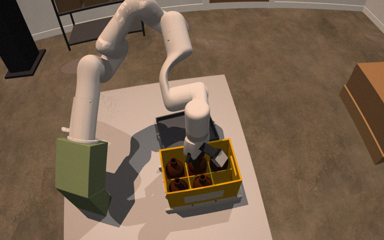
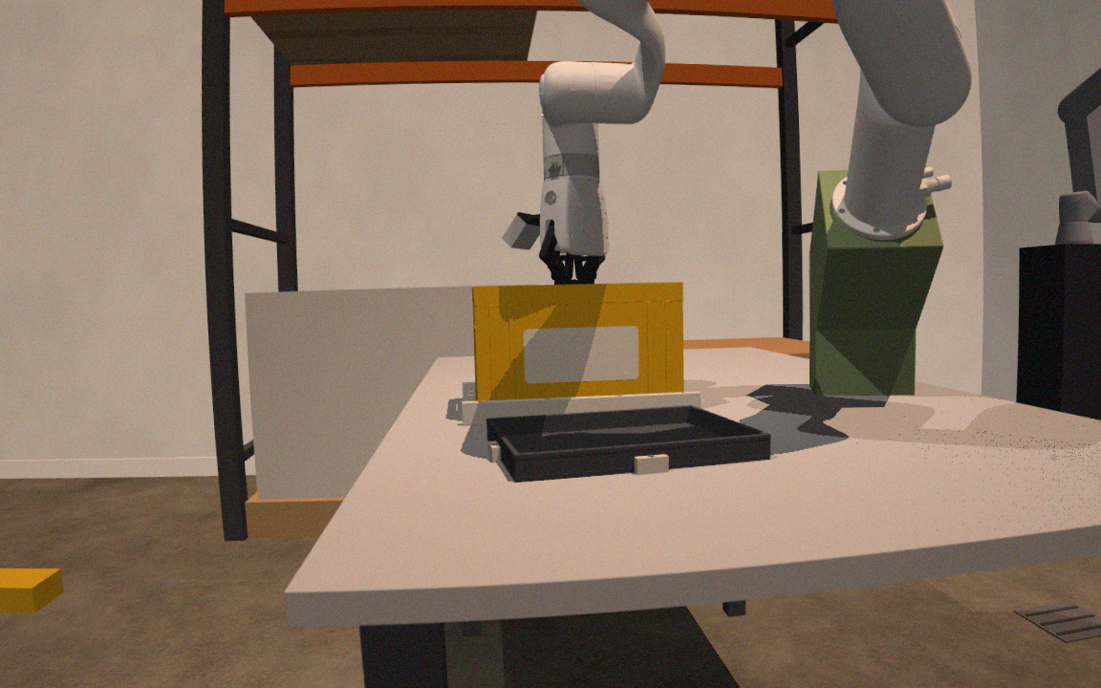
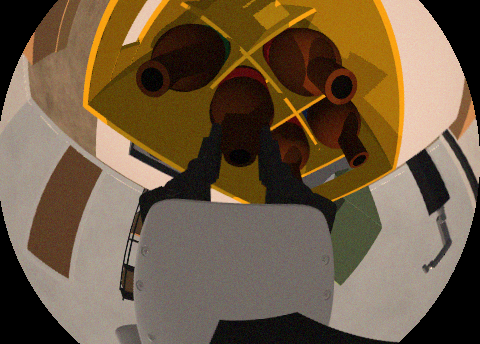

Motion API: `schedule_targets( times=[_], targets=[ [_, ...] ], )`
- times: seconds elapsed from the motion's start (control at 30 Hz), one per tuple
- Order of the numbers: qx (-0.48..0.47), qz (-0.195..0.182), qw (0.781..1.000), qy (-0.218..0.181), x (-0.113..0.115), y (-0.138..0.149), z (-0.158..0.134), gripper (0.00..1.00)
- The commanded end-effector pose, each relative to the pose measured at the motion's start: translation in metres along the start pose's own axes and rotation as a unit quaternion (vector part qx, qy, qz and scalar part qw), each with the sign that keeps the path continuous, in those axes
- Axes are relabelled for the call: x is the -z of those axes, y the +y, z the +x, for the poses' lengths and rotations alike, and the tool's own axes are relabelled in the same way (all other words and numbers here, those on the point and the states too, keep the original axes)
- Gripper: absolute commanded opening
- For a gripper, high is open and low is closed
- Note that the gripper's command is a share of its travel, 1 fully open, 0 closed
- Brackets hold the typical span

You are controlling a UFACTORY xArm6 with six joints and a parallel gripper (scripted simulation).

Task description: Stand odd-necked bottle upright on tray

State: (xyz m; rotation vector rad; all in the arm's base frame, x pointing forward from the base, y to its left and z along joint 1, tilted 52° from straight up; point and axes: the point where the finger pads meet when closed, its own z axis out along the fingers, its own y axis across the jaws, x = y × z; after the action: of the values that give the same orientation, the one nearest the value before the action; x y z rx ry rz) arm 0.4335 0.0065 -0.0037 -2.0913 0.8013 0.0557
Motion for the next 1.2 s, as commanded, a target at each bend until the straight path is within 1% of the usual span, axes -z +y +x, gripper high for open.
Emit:
schedule_targets(
  times=[0.0,0.63,1.17],
  targets=[
    [0.000,0.000,1.000,0.002,0.004,0.000,0.001,0.00],
    [0.000,0.000,1.000,0.002,0.024,0.001,0.002,0.00],
    [0.000,0.000,1.000,0.002,0.035,0.002,0.003,0.00]
  ],
)
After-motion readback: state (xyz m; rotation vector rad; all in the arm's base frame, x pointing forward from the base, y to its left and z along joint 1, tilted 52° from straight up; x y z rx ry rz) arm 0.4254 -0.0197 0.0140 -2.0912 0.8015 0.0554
